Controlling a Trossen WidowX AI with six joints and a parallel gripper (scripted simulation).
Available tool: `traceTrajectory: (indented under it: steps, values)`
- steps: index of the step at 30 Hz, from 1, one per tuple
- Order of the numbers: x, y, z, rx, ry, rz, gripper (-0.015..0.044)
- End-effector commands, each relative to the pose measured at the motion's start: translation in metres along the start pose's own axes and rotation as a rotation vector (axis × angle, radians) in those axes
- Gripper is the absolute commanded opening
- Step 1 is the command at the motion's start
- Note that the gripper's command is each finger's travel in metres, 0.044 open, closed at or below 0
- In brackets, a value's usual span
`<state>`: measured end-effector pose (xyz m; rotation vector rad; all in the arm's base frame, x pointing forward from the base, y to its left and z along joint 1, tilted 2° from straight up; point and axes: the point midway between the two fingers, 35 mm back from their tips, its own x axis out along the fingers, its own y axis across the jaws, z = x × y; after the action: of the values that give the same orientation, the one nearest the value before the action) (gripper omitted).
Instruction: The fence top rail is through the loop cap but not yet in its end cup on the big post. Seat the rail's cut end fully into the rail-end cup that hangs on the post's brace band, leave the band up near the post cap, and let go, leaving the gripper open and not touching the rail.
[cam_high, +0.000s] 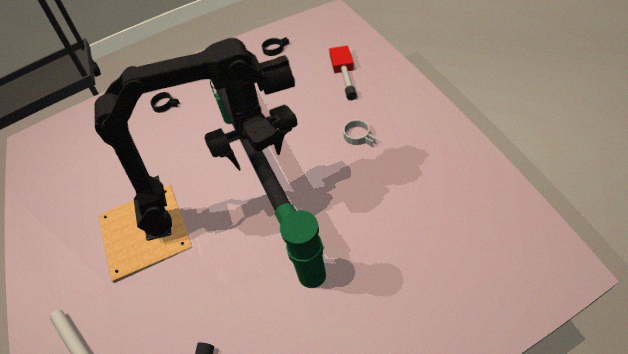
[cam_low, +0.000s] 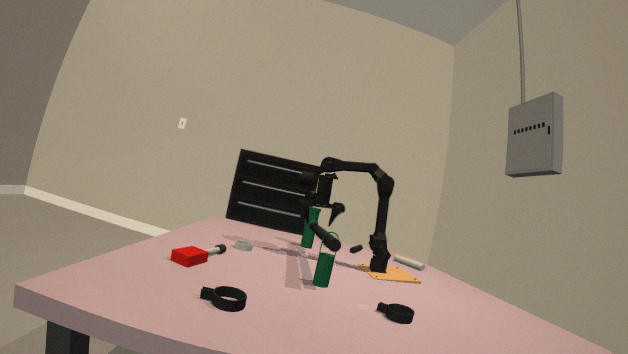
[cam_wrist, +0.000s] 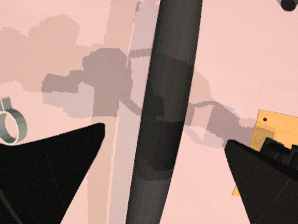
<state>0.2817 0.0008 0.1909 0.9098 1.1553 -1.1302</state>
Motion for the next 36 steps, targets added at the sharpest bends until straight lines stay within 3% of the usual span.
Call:
traceTrajectory:
  steps: [1, 6, 36]
  values:
    - [-0.011, 0.000, 0.000, -0.006, -0.003, 0.019, 0.0440]
    - [-0.039, -0.002, 0.000, -0.020, -0.008, 0.066, 0.0440]
    - [-0.039, -0.002, 0.000, -0.020, -0.008, 0.066, 0.0440]
